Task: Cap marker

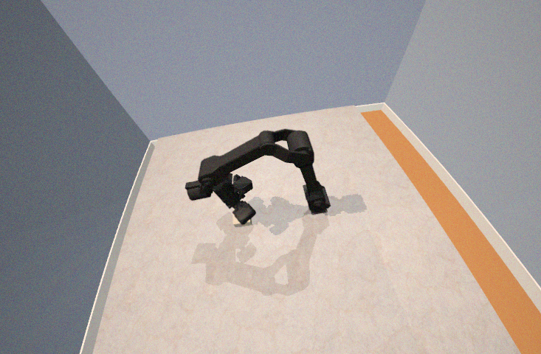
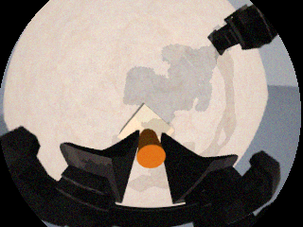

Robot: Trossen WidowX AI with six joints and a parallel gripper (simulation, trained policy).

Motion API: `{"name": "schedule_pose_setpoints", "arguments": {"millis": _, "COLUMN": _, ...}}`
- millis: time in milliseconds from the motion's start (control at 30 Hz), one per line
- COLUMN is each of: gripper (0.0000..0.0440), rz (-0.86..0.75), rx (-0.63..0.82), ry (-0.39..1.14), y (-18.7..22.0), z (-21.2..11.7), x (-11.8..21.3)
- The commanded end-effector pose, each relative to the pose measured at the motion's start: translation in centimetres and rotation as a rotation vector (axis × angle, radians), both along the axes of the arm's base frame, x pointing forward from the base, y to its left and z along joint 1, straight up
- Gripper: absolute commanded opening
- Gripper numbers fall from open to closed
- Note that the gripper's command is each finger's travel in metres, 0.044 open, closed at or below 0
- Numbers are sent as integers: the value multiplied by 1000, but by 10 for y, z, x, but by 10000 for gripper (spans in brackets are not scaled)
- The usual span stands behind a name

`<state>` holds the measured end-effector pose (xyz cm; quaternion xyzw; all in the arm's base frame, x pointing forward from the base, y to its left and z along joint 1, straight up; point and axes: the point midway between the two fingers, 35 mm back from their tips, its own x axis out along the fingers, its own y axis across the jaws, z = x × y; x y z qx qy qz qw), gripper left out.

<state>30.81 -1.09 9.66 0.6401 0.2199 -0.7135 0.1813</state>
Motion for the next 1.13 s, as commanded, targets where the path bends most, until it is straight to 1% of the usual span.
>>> {"name": "schedule_pose_setpoints", "arguments": {"millis": 0, "gripper": 177, "rz": 12, "rx": 12, "ry": 66, "y": 2, "z": -14, "x": -12}}
{"name": "schedule_pose_setpoints", "arguments": {"millis": 133, "gripper": 243, "rz": 17, "rx": 20, "ry": 78, "y": 3, "z": -10, "x": -19}}
{"name": "schedule_pose_setpoints", "arguments": {"millis": 300, "gripper": 373, "rz": 23, "rx": 21, "ry": 71, "y": 3, "z": -7, "x": -23}}
{"name": "schedule_pose_setpoints", "arguments": {"millis": 400, "gripper": 440, "rz": 28, "rx": 20, "ry": 56, "y": 3, "z": -5, "x": -23}}
{"name": "schedule_pose_setpoints", "arguments": {"millis": 533, "gripper": 440, "rz": 26, "rx": 18, "ry": 21, "y": 3, "z": 2, "x": -21}}
{"name": "schedule_pose_setpoints", "arguments": {"millis": 800, "gripper": 440, "rz": 24, "rx": 9, "ry": -46, "y": 1, "z": 30, "x": -15}}
{"name": "schedule_pose_setpoints", "arguments": {"millis": 1100, "gripper": 440, "rz": 23, "rx": 5, "ry": -90, "y": -3, "z": 48, "x": -15}}
